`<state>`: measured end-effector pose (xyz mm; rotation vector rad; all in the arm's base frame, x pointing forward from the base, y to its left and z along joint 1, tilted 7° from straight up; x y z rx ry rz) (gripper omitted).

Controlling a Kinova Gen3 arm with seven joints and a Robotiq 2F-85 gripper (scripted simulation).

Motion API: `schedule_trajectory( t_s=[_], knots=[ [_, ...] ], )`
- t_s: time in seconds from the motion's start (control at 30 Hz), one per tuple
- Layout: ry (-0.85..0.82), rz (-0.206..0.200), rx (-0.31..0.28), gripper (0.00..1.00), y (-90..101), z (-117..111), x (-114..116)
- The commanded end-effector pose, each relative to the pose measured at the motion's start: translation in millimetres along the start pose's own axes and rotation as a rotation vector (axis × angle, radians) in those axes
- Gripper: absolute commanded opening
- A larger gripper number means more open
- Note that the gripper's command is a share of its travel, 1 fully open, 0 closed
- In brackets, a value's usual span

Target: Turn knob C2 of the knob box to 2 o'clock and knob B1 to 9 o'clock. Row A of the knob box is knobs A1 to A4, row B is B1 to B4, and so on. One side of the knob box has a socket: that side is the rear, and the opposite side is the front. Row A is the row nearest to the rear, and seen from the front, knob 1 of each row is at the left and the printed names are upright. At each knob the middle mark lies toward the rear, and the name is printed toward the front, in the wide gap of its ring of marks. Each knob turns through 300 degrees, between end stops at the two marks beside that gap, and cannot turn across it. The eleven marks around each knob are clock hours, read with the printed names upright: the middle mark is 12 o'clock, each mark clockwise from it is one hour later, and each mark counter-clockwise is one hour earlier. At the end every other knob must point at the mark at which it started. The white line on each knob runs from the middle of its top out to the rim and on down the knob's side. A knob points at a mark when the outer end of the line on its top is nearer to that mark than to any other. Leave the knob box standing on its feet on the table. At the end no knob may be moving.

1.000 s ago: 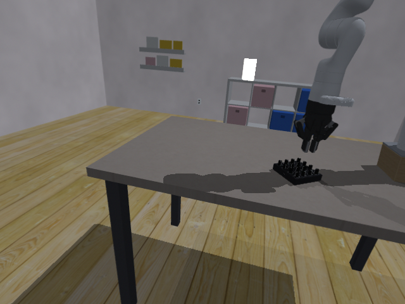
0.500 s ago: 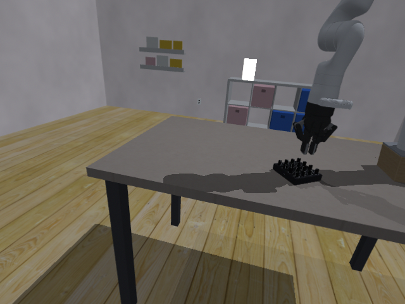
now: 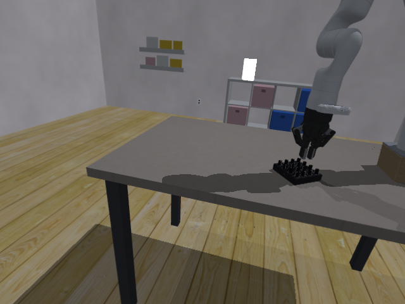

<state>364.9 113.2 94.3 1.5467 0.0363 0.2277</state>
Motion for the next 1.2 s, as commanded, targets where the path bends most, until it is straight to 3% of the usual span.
schedule_trajectory(
  t_s=[0.0,0.57,1.17],
  knots=[
    [0.002,-0.006,-0.002,0.19,-5.2,-0.3,-1.5],
    [0.002,-0.006,-0.002,0.19,-19.7,-1.0,-1.7],
    [0.002,-0.006,-0.002,0.19,-21.4,-1.1,-1.7]
  ],
)
Point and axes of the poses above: the point where the finger pads meet when closed, its own y axis back along the fingers, its own x axis across the jaws, z = x × y, the point moved 7 cm from there along y, back along the fingers, and after that the axes turned 5 degrees about -y, right-handed, at the moved point
